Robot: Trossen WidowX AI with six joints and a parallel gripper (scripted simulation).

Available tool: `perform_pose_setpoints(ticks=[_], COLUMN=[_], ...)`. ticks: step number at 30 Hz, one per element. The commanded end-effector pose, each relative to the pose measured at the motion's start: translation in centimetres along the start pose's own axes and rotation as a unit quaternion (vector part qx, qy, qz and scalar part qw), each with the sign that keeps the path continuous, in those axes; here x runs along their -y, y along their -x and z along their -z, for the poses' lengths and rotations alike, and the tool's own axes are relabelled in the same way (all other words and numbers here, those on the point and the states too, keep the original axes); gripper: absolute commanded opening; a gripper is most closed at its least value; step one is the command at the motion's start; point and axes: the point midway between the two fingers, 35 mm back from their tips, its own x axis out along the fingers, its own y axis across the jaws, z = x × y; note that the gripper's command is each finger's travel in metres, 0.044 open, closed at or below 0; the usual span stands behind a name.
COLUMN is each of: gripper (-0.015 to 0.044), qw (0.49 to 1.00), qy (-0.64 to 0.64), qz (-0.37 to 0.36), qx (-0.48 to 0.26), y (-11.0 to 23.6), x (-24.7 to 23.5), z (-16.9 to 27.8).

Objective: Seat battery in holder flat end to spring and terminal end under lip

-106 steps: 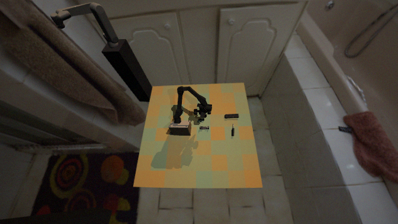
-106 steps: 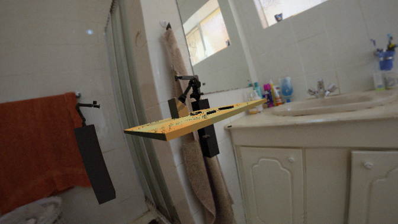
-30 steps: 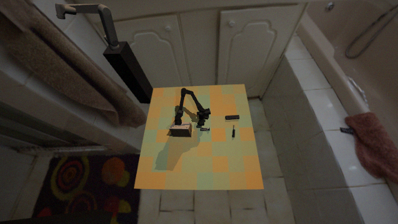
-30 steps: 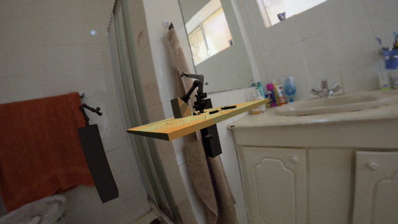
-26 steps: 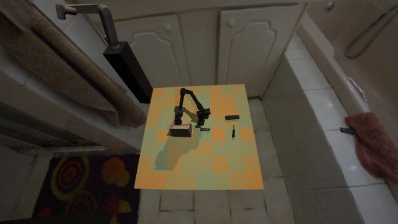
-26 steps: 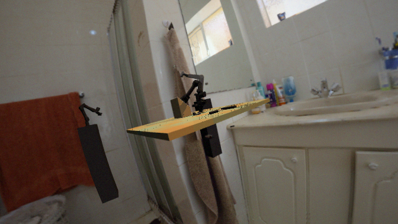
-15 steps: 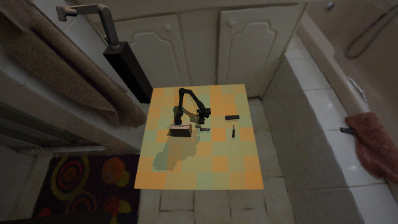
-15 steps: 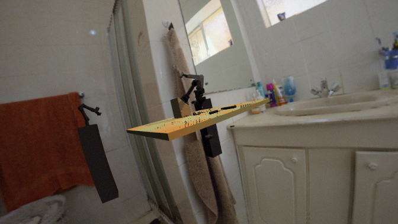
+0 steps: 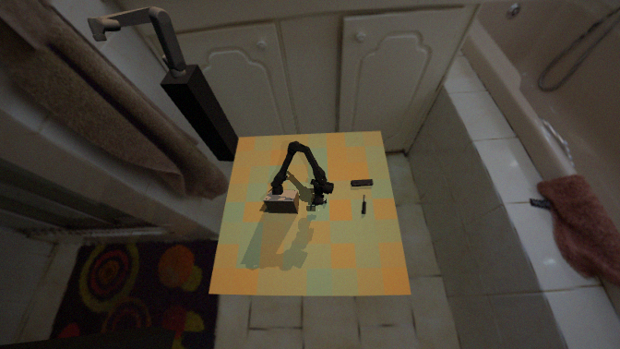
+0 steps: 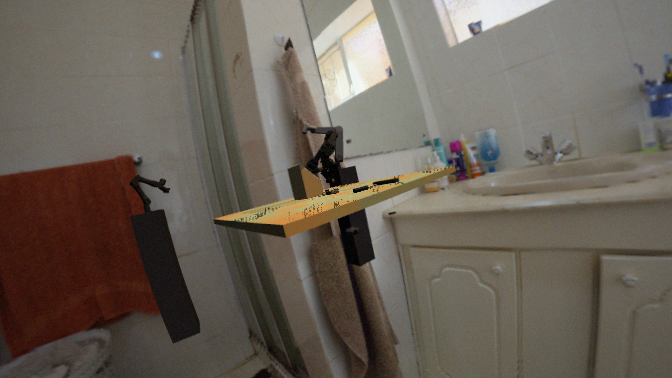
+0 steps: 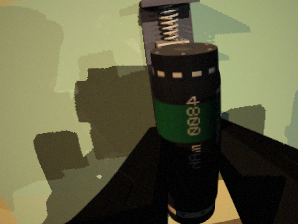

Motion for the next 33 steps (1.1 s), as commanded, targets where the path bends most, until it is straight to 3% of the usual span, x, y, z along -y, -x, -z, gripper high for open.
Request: perform_pose_setpoints(ticks=[1,16,33], gripper=[0.0069,0.0069,0.0069], qw=[1.0,0.992,0.985], qy=[0.006,0.007,0.008], qz=[0.0,-0.003,-0.003], qx=[-0.003,-0.128,-0.171], y=[0.1,-3.7,-4.4], x=[0.9,0.7,0.7], z=[0.0,0.7,0.4])
